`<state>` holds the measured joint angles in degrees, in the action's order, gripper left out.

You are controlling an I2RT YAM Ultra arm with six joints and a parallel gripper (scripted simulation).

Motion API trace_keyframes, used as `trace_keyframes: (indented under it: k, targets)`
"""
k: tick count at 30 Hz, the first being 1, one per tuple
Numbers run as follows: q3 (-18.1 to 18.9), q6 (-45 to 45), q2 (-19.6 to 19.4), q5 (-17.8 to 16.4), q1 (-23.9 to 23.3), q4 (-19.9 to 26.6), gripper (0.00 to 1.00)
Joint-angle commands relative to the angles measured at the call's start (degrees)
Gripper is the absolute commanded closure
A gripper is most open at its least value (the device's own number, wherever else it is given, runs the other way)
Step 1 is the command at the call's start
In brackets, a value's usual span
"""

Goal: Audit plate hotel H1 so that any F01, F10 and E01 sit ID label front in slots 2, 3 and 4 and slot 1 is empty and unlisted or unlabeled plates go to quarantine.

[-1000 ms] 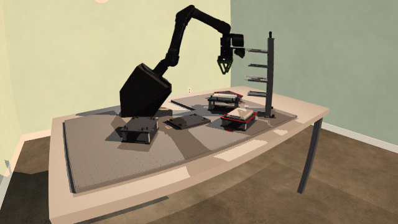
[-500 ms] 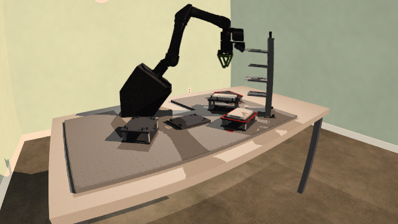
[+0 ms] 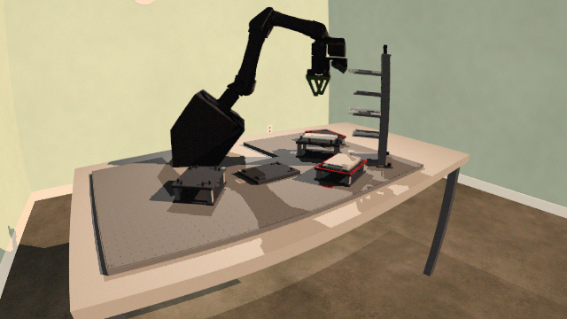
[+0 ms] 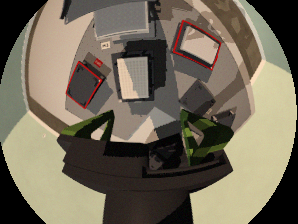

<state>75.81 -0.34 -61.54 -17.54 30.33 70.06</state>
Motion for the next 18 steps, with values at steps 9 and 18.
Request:
trace_keyframes:
  k: [9, 18]
  targets:
    - [-1.04, 13.07, -2.37, -7.99, -12.61, 2.07, 0.00]
    - [-9.97, 18.47, 4.42, -14.61, -21.82, -5.84, 0.00]
